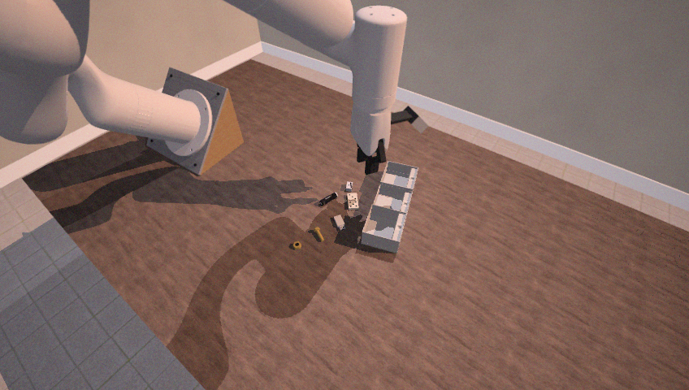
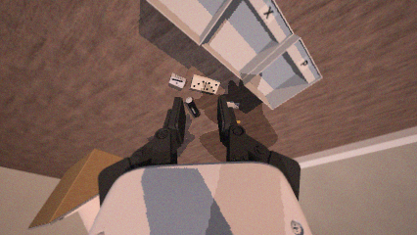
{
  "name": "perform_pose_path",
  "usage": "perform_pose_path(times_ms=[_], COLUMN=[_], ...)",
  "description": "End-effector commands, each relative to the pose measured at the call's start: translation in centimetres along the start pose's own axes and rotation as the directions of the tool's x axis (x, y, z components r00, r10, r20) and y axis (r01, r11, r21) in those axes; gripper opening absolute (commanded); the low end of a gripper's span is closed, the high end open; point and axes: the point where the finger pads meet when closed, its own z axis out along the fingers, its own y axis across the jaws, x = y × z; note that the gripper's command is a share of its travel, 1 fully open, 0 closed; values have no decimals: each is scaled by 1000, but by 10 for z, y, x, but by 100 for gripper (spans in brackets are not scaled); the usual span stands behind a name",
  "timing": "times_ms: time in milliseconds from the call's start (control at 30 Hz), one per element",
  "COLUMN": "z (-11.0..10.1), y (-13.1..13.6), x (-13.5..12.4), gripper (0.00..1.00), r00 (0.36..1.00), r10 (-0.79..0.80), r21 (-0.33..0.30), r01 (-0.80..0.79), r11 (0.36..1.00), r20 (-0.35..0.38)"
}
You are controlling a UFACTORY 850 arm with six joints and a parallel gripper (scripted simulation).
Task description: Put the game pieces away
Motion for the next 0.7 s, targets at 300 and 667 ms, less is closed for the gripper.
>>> perform_pose_path(times_ms=[300,667], z=[36,36], y=[7,7], x=[-37,-37], gripper=[41,41], r00=[892,693], r10=[-453,-721], r21=[-10,-28], r01=[452,720], r11=[892,693], r20=[-9,-7])
